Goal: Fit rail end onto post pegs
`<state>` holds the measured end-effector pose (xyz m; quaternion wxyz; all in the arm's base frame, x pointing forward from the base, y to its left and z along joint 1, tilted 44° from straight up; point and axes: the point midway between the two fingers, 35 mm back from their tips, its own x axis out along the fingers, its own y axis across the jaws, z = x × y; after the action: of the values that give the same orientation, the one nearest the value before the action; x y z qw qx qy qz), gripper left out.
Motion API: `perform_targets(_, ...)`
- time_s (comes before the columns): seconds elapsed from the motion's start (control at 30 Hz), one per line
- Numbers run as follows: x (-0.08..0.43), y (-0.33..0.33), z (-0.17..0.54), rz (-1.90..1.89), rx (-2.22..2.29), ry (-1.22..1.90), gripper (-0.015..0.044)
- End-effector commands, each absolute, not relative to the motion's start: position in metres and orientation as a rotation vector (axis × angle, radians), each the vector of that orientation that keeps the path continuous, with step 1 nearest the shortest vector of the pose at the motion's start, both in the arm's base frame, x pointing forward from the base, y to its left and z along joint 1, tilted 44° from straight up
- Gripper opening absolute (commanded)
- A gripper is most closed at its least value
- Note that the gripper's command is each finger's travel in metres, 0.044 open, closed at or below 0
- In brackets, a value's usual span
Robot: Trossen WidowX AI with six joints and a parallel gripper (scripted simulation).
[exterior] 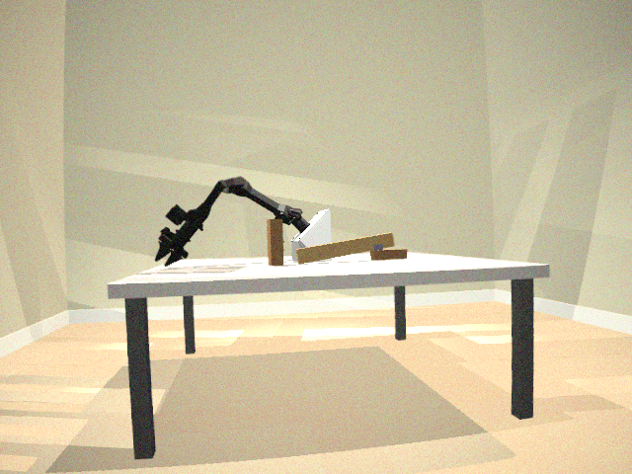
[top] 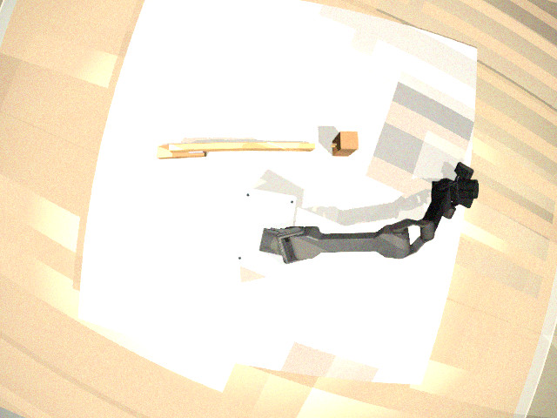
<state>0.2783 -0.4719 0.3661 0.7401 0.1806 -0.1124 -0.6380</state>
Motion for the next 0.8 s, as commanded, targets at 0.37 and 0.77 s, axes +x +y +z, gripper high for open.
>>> perform_targets(0.37, 0.415, -0.313, 0.22, -1.007, -0.078, 0.609, 0.044)
perform_targets(0.77, 0.435, -0.156, 0.109, -0.48, -0.631, 1.127, 0.044)
